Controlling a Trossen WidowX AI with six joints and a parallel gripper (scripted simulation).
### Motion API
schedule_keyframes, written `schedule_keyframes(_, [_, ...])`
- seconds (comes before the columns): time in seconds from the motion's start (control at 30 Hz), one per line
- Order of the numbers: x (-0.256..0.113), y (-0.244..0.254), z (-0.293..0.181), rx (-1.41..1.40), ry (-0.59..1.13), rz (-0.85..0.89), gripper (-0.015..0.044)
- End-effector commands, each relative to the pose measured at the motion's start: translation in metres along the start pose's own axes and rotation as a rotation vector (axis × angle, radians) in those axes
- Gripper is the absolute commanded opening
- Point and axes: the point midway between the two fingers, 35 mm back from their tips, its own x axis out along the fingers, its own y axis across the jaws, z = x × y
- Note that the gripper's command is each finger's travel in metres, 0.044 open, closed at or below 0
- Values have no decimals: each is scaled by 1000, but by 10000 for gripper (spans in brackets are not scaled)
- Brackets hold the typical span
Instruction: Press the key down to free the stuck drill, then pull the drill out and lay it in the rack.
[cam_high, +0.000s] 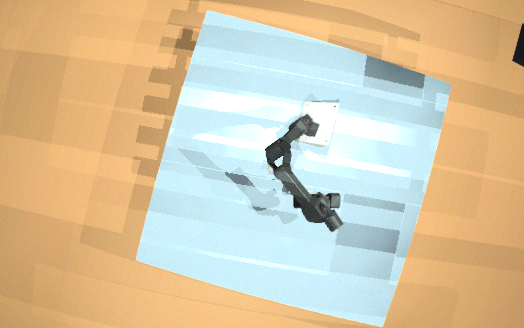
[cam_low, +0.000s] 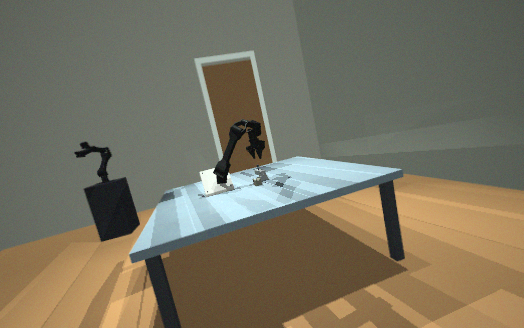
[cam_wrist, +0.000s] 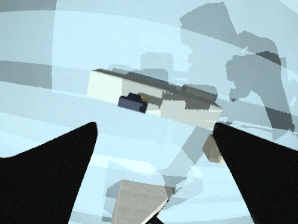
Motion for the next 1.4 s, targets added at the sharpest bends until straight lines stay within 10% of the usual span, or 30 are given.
schedule_keyframes(0.0, [19,-45,-2,-361,-15,4,440])
schedule_keyframes(0.7, [76,-136,-41,-1311,21,-14,440])
schedule_keyframes(1.37, [77,-137,-42,-1322,22,-13,440])
